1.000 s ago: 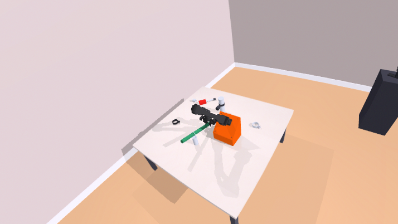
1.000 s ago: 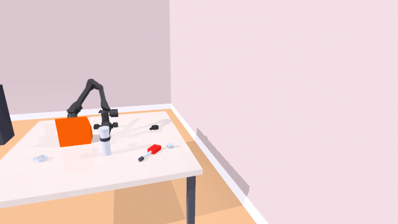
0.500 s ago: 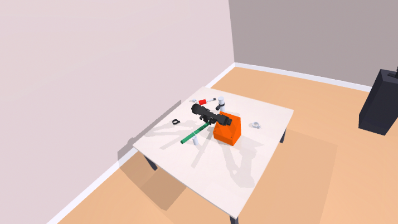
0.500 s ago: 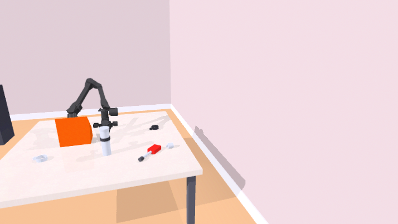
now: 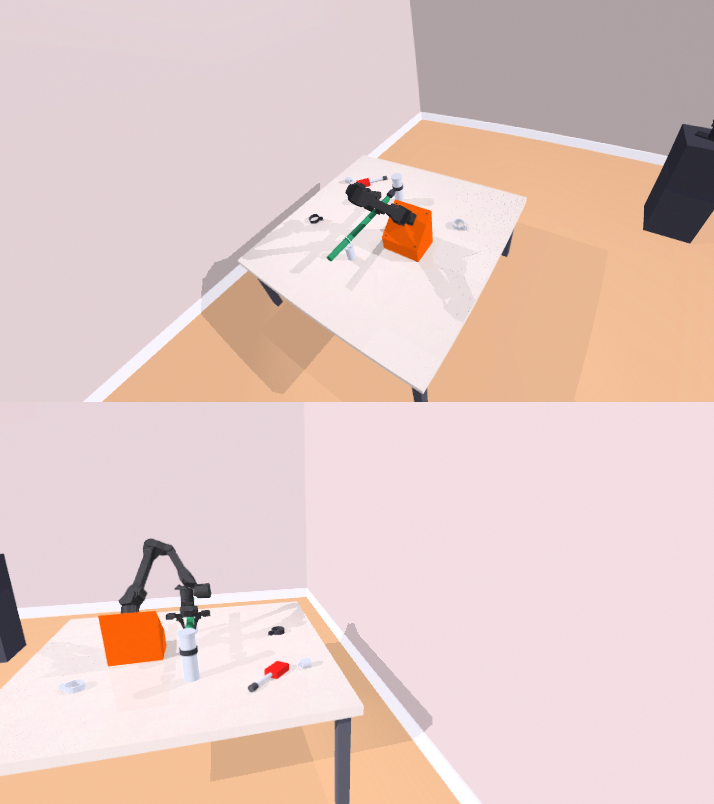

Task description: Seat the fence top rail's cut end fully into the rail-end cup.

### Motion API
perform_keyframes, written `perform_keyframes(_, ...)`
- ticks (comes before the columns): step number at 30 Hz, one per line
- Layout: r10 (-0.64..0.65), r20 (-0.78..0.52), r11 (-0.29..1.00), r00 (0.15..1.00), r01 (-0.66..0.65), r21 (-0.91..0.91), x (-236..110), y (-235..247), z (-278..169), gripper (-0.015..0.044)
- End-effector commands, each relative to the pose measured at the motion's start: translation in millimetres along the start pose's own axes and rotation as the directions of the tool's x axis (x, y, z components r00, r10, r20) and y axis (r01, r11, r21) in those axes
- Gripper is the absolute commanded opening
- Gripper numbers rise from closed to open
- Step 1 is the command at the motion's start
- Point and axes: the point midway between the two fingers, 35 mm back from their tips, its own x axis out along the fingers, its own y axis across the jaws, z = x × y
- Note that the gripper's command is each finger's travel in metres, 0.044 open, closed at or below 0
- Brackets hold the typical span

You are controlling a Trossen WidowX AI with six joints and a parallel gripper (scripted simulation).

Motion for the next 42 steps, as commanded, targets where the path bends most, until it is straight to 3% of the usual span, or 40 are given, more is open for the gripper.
perform_keyframes(1,0.002,0.011,1.000,1.000,-0.002,-0.002,-2,1,2,0.0000)
perform_keyframes(42,0.000,-0.002,1.000,1.000,0.000,-0.001,-4,3,11,0.0000)
